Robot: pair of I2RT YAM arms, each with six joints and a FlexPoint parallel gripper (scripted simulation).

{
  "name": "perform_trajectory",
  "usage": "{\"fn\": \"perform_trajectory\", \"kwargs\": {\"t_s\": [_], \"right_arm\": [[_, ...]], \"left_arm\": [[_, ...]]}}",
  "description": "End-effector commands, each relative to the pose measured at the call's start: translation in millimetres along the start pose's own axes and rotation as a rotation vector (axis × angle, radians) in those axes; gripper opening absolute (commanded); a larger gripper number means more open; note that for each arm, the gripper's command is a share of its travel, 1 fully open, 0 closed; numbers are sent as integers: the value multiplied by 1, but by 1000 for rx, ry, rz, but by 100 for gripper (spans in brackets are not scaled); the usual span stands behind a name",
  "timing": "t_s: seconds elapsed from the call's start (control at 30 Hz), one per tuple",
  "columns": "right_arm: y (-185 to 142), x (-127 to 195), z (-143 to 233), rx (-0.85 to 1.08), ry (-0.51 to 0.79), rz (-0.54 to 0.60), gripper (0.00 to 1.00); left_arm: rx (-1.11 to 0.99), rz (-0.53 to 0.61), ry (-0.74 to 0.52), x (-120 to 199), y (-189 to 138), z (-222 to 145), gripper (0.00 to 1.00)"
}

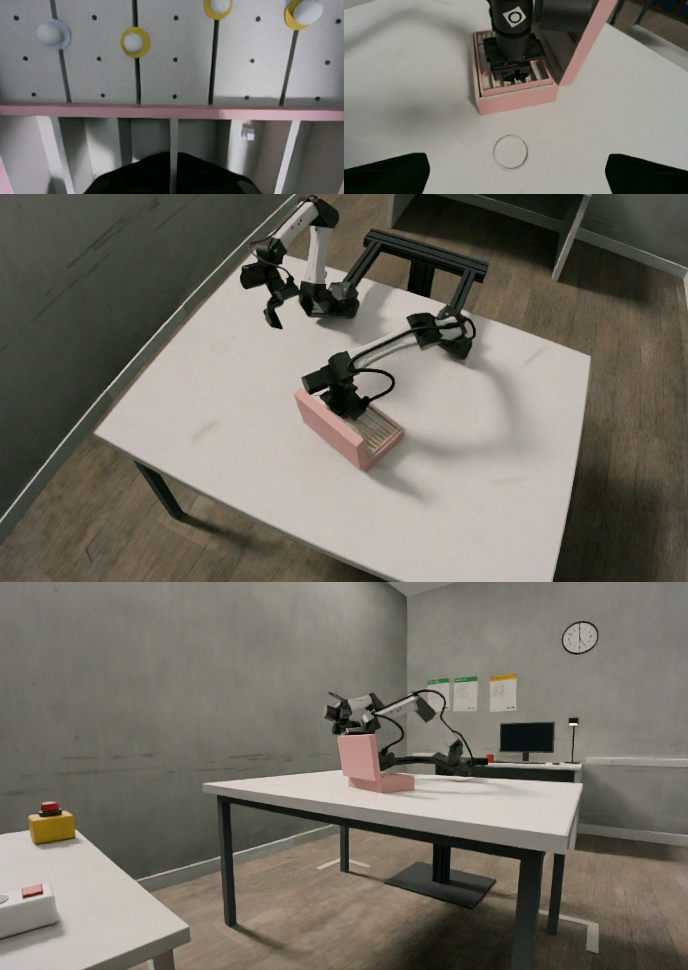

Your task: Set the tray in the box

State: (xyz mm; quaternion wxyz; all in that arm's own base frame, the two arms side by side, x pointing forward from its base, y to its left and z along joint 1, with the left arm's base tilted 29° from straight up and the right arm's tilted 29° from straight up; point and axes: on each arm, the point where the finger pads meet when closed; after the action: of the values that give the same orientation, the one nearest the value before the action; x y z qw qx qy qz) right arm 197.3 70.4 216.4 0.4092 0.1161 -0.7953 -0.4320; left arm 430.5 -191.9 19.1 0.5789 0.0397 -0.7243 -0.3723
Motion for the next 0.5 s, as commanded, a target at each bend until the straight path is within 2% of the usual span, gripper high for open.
{"fn": "perform_trajectory", "kwargs": {"t_s": [0.0, 0.03, 0.07, 0.3, 0.4, 0.47], "right_arm": [[8, 5, 5, 24, 7, -36, 100], [8, 5, 5, 24, 7, -36, 100], [8, 5, 5, 24, 7, -36, 100], [8, 5, 5, 24, 7, -36, 100], [8, 5, 5, 24, 7, -36, 100], [8, 5, 5, 24, 7, -36, 100]], "left_arm": [[4, -1, -39, 14, 1, -6, 0], [2, -3, -25, 8, 1, -5, 11], [2, -3, -25, 8, 1, -5, 14], [28, 6, -76, 48, 7, -7, 14], [26, 6, -76, 50, 7, -7, 14], [5, -8, -45, 39, -1, -5, 14]]}}
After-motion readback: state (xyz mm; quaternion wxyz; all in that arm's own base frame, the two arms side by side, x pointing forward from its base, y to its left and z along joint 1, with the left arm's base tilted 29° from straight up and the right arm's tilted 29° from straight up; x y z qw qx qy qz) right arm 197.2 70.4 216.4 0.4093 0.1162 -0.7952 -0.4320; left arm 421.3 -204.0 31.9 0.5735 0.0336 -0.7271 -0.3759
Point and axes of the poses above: on each arm, the point where the finger pads meet when closed, its own x axis back along the fingers, its own z axis across the jaws, y = z × x, and after that the axes turned 11 degrees about -x, right-handed
